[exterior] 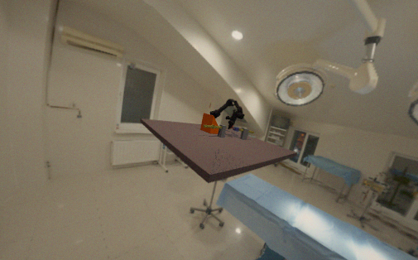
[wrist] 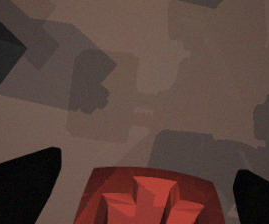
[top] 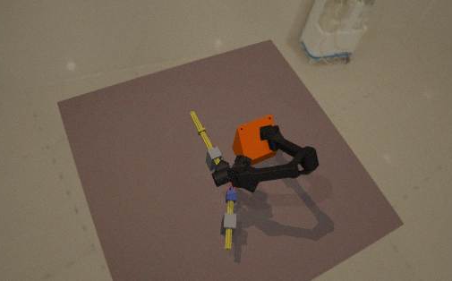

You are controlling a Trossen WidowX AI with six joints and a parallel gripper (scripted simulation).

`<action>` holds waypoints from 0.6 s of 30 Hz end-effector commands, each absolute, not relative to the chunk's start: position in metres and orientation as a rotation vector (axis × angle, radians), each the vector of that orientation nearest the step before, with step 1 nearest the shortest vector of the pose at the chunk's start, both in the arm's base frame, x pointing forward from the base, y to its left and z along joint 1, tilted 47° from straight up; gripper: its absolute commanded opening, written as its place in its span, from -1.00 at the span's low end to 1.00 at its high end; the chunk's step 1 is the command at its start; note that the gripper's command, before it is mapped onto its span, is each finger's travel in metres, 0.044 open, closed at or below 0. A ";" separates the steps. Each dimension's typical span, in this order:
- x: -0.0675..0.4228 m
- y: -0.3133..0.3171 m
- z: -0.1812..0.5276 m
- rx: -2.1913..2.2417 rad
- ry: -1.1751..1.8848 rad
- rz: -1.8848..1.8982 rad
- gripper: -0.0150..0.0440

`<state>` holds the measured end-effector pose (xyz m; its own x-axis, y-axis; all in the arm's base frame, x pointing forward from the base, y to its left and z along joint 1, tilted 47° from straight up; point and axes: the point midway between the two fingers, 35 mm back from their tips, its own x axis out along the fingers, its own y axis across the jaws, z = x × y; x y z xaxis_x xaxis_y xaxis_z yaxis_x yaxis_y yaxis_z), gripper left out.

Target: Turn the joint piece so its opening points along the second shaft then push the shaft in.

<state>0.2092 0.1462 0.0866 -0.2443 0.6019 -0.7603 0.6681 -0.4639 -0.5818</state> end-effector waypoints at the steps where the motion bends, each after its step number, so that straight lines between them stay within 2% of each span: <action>1: 0.209 0.147 0.086 1.899 1.597 -1.846 0.56; 6: 0.209 0.147 0.086 1.899 1.597 -1.846 0.12; 18: 0.209 0.147 0.086 1.899 1.597 -1.846 0.12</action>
